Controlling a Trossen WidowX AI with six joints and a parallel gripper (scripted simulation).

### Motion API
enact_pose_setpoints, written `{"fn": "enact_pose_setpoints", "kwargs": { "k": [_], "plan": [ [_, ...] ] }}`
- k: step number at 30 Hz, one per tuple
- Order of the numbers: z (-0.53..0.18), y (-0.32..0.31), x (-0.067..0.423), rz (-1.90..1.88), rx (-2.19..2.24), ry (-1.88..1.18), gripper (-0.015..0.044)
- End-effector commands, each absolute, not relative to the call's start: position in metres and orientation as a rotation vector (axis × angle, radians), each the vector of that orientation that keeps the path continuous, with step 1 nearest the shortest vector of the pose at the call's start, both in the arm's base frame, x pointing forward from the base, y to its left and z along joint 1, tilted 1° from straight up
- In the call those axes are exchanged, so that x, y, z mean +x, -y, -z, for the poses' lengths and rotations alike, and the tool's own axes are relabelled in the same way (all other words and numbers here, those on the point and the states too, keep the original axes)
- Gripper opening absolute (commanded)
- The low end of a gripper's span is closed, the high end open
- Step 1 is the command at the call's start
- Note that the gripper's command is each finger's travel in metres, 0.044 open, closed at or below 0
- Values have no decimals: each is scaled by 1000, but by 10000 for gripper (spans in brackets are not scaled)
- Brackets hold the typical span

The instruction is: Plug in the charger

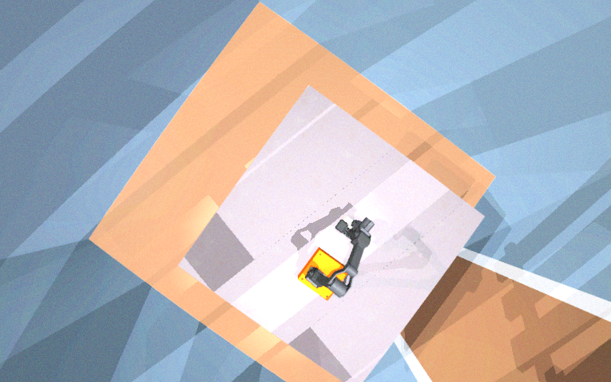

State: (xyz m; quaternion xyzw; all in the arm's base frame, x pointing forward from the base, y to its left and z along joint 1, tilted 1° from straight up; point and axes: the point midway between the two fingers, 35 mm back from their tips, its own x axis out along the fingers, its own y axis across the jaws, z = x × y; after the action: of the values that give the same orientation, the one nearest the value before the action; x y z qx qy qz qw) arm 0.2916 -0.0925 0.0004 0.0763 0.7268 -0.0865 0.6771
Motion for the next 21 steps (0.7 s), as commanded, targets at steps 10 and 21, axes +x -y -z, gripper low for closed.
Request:
{"fn": "enact_pose_setpoints", "kwargs": {
  "k": [10, 21],
  "plan": [
    [0, 92, 290, 194, 171, -1628, 440],
    [0, 91, 287, 194, 171, -1622, 440]
  ]
}}
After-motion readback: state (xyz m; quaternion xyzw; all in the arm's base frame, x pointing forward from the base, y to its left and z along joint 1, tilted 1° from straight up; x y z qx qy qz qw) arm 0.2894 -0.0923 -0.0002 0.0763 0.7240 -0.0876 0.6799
